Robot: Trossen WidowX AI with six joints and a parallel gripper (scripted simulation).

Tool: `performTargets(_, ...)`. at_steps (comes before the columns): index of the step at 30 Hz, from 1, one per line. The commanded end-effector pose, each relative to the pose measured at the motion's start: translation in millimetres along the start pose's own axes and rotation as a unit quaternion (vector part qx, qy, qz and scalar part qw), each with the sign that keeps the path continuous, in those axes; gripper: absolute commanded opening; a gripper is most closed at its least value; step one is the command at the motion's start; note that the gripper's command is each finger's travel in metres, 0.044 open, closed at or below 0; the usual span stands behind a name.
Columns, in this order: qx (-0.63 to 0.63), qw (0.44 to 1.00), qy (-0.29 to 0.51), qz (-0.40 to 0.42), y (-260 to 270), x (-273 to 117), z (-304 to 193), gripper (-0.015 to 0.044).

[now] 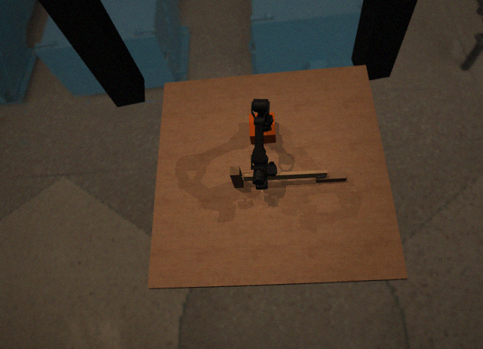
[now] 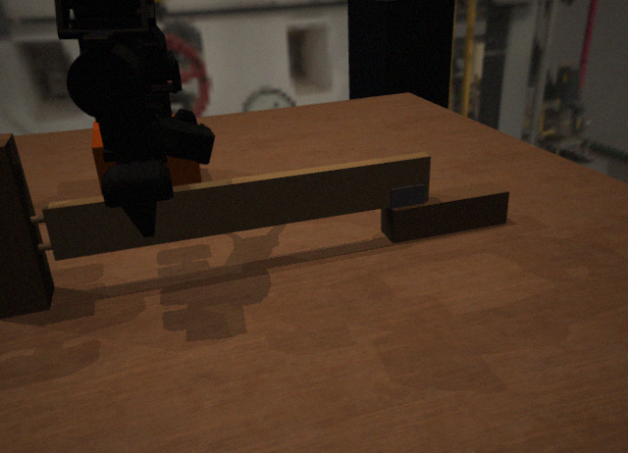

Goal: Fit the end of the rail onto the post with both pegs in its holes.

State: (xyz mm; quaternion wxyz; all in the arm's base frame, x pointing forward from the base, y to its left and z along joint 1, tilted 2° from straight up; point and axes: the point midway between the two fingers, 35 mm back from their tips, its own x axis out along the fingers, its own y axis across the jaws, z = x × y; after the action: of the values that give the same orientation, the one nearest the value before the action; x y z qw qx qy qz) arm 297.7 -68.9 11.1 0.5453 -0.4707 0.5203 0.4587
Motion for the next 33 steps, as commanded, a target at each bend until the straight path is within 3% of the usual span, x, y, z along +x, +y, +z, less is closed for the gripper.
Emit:
performTargets(1,-0.002,1.000,0.000,-0.007,-2.8,-5.0,-1.8,0.0000)
performTargets(33,-0.002,1.000,0.000,-0.007,-6.2,-7.0,0.9,0.0000)
